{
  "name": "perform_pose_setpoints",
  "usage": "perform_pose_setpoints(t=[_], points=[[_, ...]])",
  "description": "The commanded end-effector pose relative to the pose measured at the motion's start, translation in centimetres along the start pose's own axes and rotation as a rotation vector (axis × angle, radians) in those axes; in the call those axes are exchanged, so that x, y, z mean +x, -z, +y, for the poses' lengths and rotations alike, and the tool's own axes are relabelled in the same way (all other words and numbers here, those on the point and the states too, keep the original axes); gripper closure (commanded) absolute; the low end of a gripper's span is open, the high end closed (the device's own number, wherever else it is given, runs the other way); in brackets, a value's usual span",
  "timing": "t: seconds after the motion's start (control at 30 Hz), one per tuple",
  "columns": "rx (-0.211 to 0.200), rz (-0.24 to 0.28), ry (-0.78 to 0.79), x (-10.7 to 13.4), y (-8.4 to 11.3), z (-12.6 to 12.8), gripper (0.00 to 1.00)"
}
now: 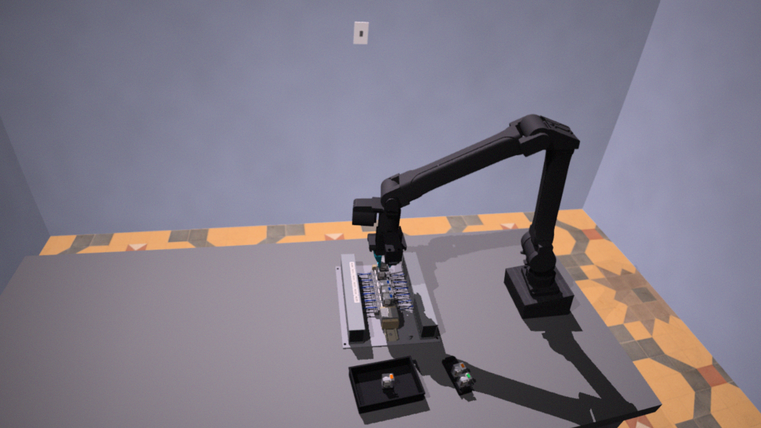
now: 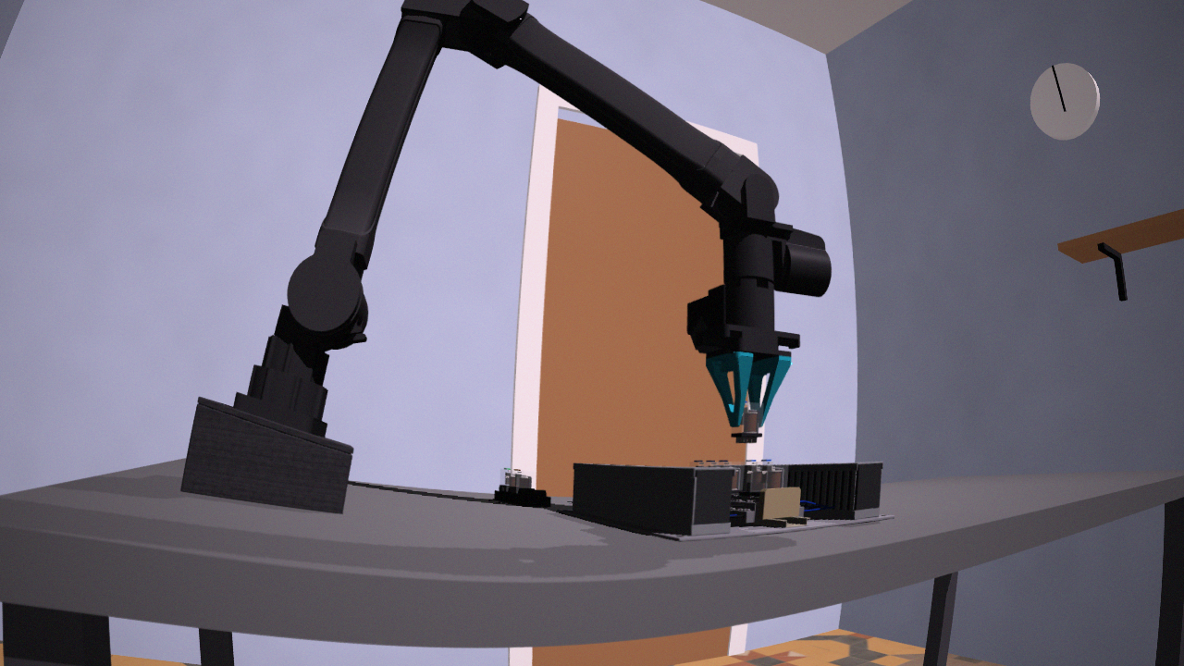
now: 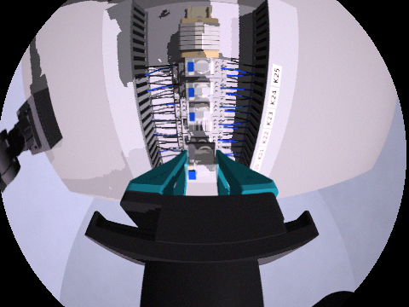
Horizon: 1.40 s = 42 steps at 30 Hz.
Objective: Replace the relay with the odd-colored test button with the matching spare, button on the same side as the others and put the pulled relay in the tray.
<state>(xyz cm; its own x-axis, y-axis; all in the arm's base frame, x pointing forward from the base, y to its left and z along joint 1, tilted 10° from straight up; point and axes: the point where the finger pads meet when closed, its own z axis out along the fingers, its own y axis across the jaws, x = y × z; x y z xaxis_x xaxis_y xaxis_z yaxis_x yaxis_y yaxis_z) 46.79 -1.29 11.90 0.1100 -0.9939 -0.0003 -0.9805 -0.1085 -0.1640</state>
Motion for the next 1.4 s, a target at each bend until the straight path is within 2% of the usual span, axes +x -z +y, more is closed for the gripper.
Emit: perform_pose_setpoints(t=[0.0,1.37], points=[[0.025,-0.002,0.001,0.28,0.98,-1.21,1.00],[0.014,-0.003,0.000,0.22,0.11,-0.76,1.00]])
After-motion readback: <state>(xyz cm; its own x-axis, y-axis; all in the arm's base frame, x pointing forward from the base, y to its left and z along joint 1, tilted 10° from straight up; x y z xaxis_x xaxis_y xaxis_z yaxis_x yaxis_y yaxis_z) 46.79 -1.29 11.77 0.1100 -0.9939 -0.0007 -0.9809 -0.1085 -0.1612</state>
